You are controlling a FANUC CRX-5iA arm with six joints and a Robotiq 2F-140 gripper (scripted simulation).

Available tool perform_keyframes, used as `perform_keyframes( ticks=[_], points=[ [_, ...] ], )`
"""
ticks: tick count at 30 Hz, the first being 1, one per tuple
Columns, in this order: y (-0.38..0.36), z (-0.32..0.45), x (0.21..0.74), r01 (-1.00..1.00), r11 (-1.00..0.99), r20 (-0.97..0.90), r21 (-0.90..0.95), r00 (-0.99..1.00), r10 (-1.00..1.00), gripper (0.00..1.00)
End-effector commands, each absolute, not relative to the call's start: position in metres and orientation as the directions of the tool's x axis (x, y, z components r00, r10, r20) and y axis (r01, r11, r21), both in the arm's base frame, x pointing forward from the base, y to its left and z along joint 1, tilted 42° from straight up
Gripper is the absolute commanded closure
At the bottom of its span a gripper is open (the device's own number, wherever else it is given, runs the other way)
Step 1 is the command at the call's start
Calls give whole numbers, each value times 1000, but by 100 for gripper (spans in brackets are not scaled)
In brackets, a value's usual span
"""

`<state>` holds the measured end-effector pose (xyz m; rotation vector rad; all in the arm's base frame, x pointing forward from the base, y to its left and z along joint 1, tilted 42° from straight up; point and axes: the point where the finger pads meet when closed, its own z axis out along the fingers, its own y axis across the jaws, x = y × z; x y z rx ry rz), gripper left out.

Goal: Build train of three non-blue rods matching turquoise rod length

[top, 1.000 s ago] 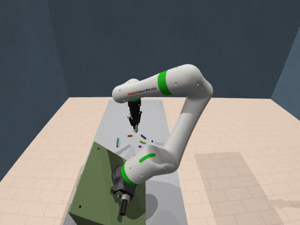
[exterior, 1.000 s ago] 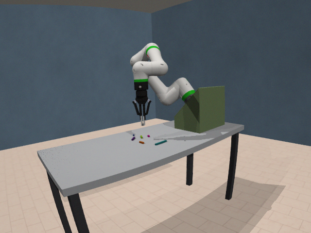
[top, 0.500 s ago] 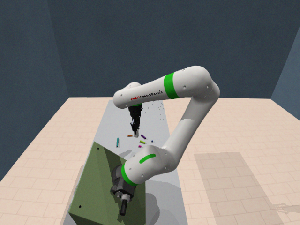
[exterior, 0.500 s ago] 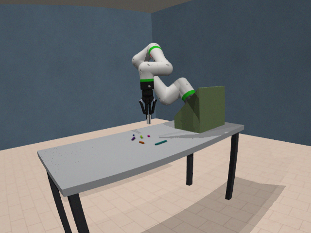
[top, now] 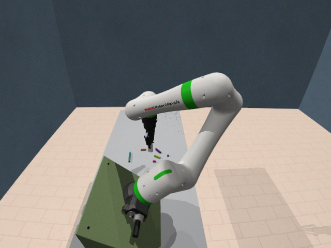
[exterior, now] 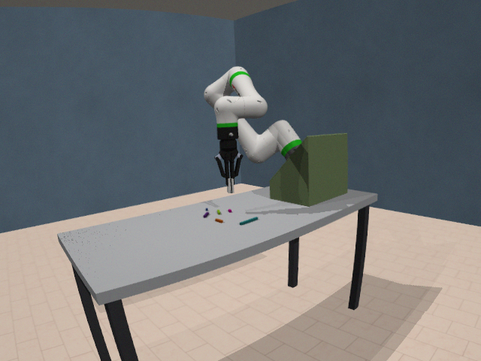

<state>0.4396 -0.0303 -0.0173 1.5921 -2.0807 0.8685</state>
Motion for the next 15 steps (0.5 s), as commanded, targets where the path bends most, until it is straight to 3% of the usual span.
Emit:
perform_keyframes(
  ticks=[1,15],
  points=[
    [-35,-22,440,-956,167,630,-243,-287,-722,97],
    [-68,-59,444,-956,167,630,-243,-287,-721,97]
  ],
)
